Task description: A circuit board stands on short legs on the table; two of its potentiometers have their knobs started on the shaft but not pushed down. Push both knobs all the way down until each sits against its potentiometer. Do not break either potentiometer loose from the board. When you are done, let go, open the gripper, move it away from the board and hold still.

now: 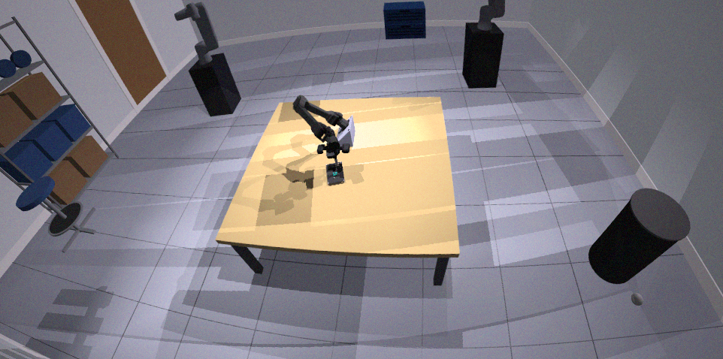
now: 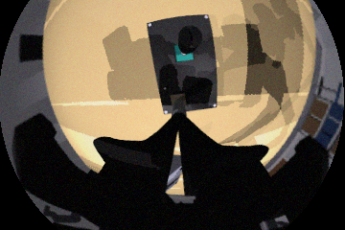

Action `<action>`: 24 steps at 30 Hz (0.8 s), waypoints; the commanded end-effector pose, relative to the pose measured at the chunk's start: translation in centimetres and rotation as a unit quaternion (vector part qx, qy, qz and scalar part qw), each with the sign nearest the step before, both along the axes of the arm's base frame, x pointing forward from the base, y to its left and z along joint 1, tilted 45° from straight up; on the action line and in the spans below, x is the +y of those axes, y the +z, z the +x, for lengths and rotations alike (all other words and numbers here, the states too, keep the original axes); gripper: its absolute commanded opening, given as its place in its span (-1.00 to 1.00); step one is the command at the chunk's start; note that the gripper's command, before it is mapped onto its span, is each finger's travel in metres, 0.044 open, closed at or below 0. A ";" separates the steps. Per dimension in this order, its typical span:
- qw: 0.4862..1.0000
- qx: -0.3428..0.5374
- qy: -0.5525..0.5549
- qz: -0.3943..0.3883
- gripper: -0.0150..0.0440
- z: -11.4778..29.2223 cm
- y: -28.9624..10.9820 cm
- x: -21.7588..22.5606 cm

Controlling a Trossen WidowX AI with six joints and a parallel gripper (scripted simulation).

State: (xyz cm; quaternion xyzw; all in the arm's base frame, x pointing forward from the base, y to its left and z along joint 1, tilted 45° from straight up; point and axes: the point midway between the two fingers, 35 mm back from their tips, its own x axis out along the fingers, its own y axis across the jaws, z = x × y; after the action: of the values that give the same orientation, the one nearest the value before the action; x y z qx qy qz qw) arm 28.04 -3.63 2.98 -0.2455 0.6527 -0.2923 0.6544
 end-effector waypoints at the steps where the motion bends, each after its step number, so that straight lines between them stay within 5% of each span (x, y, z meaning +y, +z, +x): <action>1: 1.000 0.000 -0.008 -0.002 -0.49 0.1 -0.4 -0.6; 24: 1.000 0.000 -0.008 -0.002 -0.49 0.1 -0.7 -0.9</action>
State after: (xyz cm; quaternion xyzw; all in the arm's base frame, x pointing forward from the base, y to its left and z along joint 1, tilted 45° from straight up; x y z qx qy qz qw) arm 28.04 -3.86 2.77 -0.2450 0.6525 -0.2919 0.6550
